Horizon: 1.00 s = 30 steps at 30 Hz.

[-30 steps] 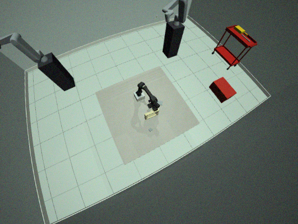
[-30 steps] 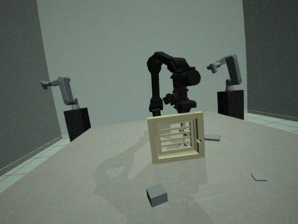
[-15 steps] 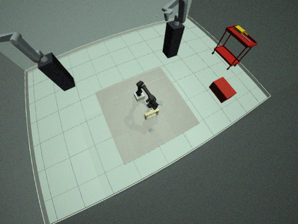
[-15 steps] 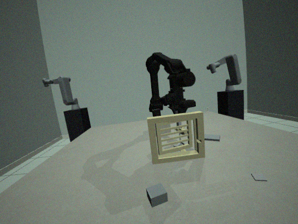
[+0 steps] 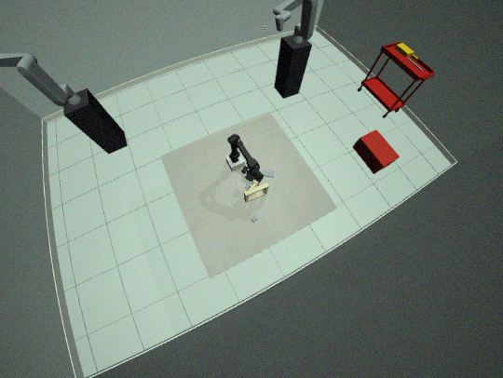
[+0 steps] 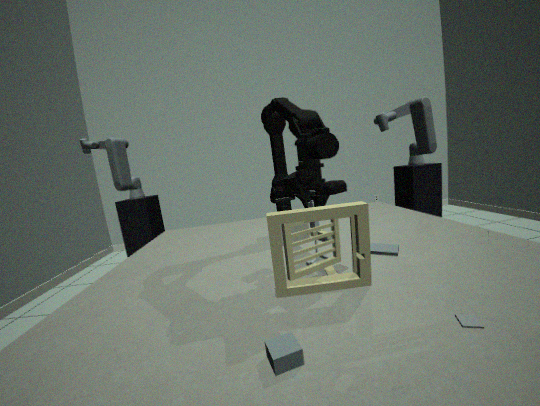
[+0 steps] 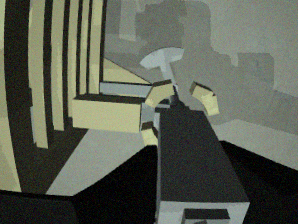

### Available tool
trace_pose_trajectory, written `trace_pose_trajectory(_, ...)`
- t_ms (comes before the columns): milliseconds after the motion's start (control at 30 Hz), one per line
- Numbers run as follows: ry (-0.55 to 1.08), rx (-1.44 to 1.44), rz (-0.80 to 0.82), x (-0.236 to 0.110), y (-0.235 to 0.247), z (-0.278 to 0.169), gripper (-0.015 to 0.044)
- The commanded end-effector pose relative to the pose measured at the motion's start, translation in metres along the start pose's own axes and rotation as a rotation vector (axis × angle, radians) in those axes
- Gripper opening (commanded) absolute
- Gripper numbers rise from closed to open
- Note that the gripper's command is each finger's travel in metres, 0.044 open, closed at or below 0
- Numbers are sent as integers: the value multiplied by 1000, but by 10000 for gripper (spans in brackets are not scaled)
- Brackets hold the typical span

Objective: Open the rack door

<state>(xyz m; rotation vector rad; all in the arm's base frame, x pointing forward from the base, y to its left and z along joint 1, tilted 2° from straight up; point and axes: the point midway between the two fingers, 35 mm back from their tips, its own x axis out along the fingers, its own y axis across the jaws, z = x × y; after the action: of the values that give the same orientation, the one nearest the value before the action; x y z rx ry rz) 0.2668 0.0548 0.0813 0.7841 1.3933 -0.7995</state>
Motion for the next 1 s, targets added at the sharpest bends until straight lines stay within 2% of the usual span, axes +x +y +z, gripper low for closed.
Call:
trace_pose_trajectory(0,-7,-82,7,0,-7,3,12)
trace_pose_trajectory(967,-10,-494,0,1,-60,31,12)
